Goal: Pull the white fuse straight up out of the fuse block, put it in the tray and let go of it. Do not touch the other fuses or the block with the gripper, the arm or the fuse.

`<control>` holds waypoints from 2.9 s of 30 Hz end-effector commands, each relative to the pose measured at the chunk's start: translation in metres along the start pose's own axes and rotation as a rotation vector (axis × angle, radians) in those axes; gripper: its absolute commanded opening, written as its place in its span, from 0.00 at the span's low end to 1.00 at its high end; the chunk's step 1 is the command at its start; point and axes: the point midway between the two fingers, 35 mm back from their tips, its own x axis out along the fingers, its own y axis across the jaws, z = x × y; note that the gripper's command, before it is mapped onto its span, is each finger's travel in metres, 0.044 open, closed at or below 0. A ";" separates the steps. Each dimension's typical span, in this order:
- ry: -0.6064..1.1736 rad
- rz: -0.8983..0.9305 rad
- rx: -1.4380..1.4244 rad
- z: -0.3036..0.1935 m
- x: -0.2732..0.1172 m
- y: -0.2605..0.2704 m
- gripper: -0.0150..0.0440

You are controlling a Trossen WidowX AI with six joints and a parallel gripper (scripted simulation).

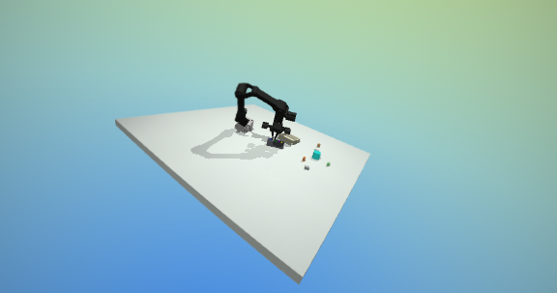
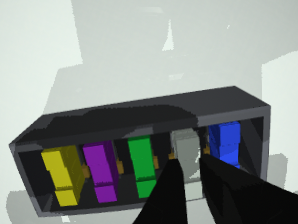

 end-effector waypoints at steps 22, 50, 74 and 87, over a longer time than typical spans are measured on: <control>0.003 0.002 0.004 0.000 -0.013 0.001 0.25; 0.002 0.001 0.002 0.000 -0.027 0.000 0.25; 0.002 0.001 0.001 0.000 -0.053 0.000 0.25; 0.009 0.008 0.000 -0.035 -0.060 0.040 0.25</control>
